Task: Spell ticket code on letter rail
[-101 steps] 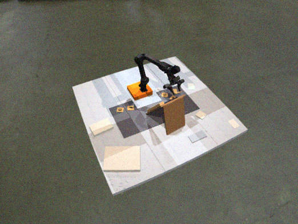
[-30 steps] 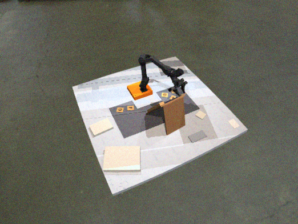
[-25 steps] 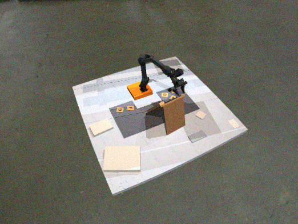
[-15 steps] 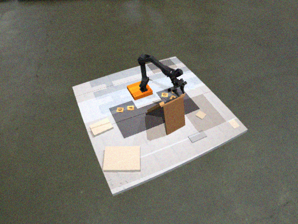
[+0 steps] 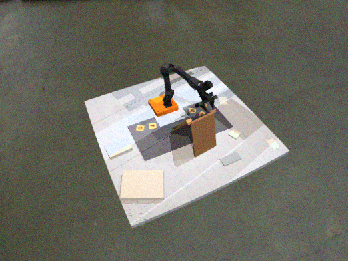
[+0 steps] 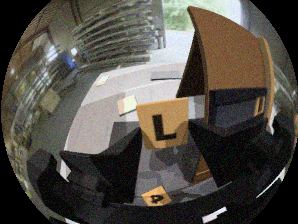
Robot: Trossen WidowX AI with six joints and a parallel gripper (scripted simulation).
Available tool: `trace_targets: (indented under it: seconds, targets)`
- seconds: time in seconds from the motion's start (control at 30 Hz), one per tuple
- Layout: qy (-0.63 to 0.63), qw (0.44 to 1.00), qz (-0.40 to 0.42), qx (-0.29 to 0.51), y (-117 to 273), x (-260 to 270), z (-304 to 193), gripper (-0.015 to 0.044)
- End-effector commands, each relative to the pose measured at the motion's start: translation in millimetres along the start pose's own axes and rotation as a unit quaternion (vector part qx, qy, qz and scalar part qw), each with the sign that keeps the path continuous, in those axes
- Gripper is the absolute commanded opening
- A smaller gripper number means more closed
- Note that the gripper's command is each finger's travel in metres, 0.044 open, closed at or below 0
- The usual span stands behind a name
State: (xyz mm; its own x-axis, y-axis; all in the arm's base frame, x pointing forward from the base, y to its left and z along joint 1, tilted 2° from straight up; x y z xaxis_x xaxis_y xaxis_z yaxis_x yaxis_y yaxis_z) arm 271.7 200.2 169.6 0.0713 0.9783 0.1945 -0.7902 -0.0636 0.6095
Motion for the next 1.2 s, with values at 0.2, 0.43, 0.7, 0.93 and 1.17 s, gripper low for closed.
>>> trace_targets:
  seconds: [0.2,0.43,0.7,0.93,1.17]
  targets:
    - [0.002,1.0,0.001,0.0,0,-5,1,0.0]
    - [0.002,1.0,0.001,0.0,0,-8,2,0.0]
    - [0.002,1.0,0.001,0.0,0,-12,3,0.0]
    - [0.002,1.0,0.001,0.0,0,-16,4,0.0]
    - [0.002,1.0,0.001,0.0,0,-19,5,0.0]
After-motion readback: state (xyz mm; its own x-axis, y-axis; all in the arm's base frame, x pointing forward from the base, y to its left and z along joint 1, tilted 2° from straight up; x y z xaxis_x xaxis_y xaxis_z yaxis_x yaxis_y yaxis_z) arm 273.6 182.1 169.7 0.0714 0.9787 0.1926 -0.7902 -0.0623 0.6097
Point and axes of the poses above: the point midway between the two fingers, 35 mm back from their tips, its own y axis back along the fingers, its own x axis across the jaws, z = x × y, the point moved 6 cm from there along y, back along the fingers, and after that the axes turned 15 degrees about -y, right-handed, at the moved point
